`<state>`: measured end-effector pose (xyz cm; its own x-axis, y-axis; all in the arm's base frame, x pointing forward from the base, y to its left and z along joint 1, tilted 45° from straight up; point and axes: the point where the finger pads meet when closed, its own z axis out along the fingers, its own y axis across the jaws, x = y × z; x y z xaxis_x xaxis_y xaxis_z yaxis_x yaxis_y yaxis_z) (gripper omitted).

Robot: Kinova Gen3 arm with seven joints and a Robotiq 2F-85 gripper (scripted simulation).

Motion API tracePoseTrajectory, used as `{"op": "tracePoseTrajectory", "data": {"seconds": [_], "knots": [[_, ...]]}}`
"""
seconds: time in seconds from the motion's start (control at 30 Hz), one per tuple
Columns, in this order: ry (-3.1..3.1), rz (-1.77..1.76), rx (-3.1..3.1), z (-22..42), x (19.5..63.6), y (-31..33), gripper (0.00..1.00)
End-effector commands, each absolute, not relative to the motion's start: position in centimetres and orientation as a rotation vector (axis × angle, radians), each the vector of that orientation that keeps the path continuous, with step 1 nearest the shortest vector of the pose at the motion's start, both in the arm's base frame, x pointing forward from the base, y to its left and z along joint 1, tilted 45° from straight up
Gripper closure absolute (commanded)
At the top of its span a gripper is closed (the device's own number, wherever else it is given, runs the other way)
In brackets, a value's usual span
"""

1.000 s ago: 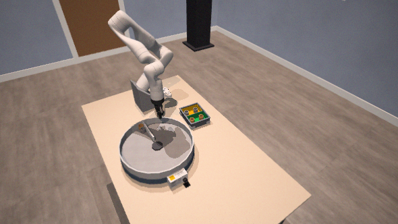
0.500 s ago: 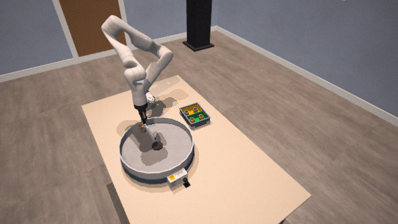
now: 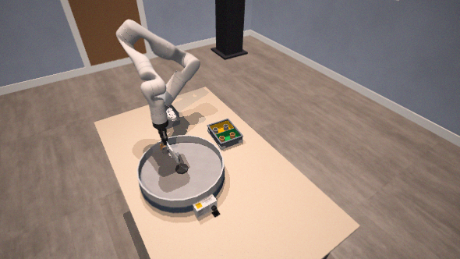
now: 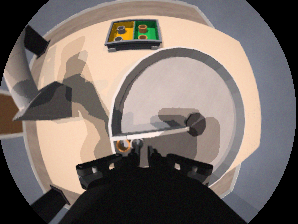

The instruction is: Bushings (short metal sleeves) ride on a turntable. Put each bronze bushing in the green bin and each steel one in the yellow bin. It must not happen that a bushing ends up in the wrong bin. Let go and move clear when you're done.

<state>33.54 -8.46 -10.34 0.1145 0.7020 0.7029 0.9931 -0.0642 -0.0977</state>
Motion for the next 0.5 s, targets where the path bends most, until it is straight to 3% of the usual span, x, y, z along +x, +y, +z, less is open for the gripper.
{"op": "tracePoseTrajectory", "data": {"seconds": [0.0, 0.47], "knots": [[-1.642, -0.657, -1.827, -10.9, 33.5, -7.8, 0.86], [-1.642, -0.657, -1.824, -12.4, 33.3, -6.4, 0.86]]}}
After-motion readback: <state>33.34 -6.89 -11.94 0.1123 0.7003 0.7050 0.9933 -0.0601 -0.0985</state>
